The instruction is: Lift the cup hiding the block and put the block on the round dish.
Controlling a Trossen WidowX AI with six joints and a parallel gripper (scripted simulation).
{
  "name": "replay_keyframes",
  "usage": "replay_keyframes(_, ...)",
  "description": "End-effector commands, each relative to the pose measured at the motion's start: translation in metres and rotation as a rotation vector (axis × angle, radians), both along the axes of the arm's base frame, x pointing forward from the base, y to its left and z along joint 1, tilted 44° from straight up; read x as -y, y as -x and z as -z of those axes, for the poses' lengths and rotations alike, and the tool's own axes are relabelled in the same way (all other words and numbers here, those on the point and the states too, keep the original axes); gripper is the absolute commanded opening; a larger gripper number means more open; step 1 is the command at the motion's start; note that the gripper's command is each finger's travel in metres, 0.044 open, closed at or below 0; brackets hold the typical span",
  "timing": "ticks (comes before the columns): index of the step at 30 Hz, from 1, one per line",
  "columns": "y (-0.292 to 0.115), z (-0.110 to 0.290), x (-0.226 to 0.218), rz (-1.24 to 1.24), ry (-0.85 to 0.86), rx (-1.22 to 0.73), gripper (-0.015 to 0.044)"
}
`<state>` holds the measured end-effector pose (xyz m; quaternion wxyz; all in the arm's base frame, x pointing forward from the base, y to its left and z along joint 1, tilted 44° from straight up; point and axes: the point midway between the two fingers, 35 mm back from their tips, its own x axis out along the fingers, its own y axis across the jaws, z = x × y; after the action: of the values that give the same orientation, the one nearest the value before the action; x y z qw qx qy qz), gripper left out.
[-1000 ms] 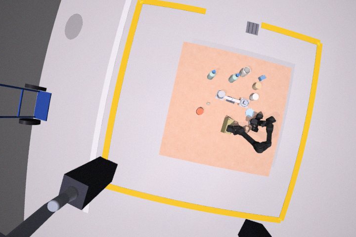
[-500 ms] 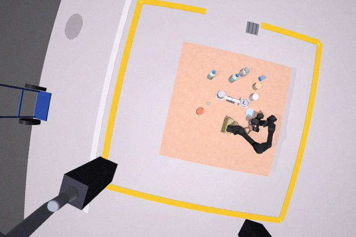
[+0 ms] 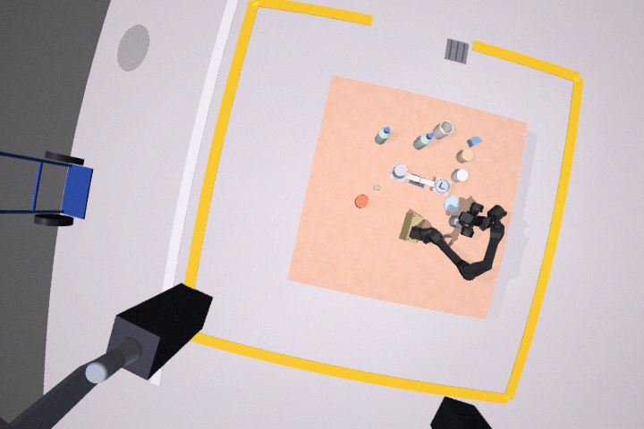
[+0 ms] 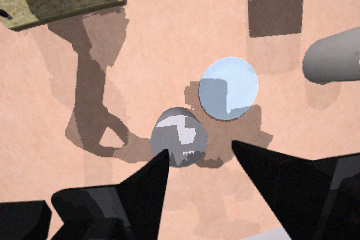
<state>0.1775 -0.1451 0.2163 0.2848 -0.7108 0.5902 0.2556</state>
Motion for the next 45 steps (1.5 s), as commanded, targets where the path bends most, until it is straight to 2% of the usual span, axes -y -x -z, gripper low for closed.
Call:
replay_keyframes(1, -0.017, 0.0, -0.01, -0.006, -0.013, 0.019, 0.026)
replay_keyframes(13, -0.088, 0.035, -0.077, 0.052, -0.094, 0.006, 0.026)
replay_keyframes(18, -0.106, 0.056, -0.114, 0.049, -0.097, -0.023, 0.026)
replay_keyframes(26, -0.127, 0.082, -0.166, 0.137, -0.048, 0.036, 0.026)
replay_keyframes(45, -0.131, 0.096, -0.158, 0.148, -0.042, 0.048, 0.026)
